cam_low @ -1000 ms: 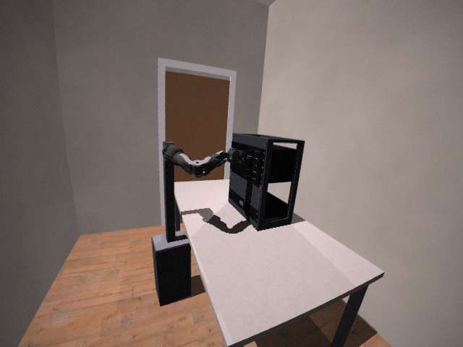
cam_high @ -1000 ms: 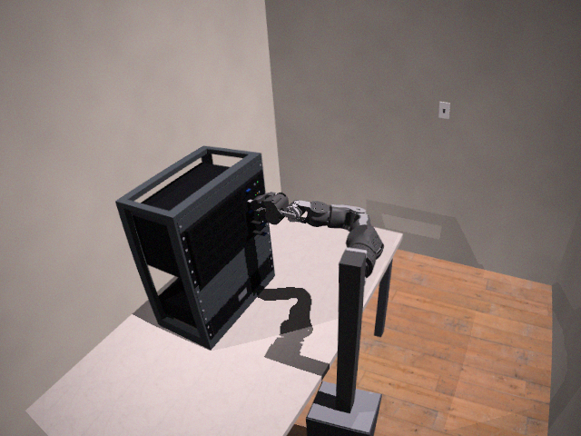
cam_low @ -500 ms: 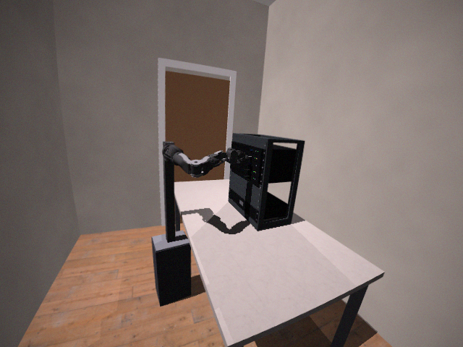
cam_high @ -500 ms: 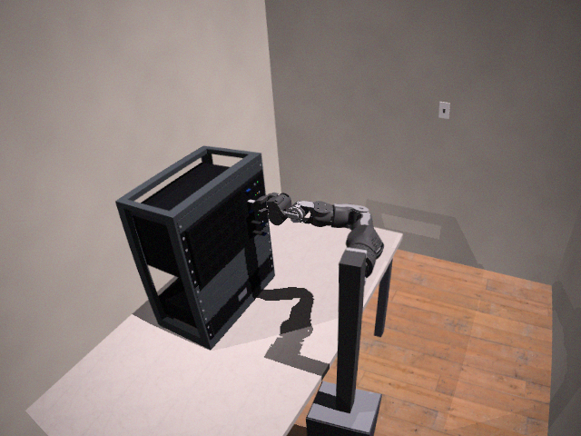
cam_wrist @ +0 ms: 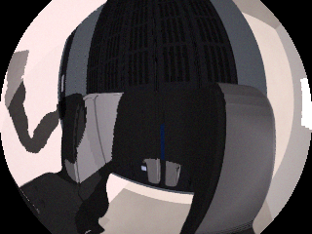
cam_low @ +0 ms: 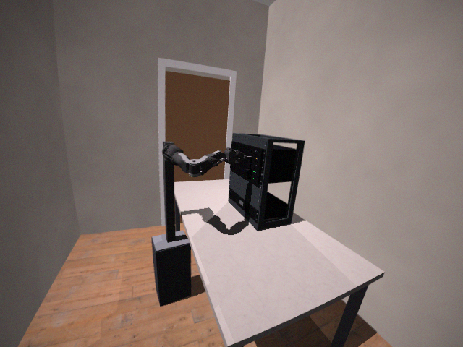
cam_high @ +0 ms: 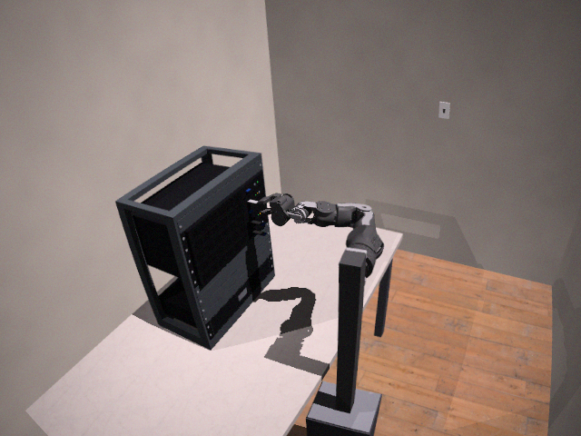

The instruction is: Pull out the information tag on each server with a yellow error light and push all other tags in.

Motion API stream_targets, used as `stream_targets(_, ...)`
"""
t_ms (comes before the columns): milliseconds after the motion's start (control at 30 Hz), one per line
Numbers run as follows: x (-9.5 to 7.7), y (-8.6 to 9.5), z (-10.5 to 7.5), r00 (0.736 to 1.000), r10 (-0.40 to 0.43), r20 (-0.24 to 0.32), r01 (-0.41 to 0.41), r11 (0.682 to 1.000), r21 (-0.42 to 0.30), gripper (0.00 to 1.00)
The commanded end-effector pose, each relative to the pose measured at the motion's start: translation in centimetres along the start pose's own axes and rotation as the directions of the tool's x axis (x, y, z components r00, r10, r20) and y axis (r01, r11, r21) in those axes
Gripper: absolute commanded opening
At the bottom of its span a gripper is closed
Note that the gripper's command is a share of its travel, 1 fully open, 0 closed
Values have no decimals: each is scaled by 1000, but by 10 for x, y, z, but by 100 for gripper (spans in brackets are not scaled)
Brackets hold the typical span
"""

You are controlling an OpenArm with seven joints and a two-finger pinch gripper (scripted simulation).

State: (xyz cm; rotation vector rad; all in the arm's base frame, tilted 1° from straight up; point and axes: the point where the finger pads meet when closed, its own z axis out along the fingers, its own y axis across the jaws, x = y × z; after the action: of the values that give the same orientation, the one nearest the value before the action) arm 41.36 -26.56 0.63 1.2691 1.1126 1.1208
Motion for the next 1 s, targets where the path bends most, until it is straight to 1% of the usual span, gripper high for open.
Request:
stream_targets(0,4,3,-1,1000,2,-17,-2,1000,-11,0)
stream_targets(200,4,3,-1,1000,2,-17,-2,1000,-11,0)
stream_targets(367,5,3,-5,1000,2,-17,-2,1000,-11,0)
stream_targets(700,5,3,-5,1000,2,-17,-2,1000,-11,0)
stream_targets(733,5,3,-5,1000,2,-17,-2,1000,-11,10)
stream_targets(967,4,3,-5,1000,2,-15,-2,1000,-11,10)
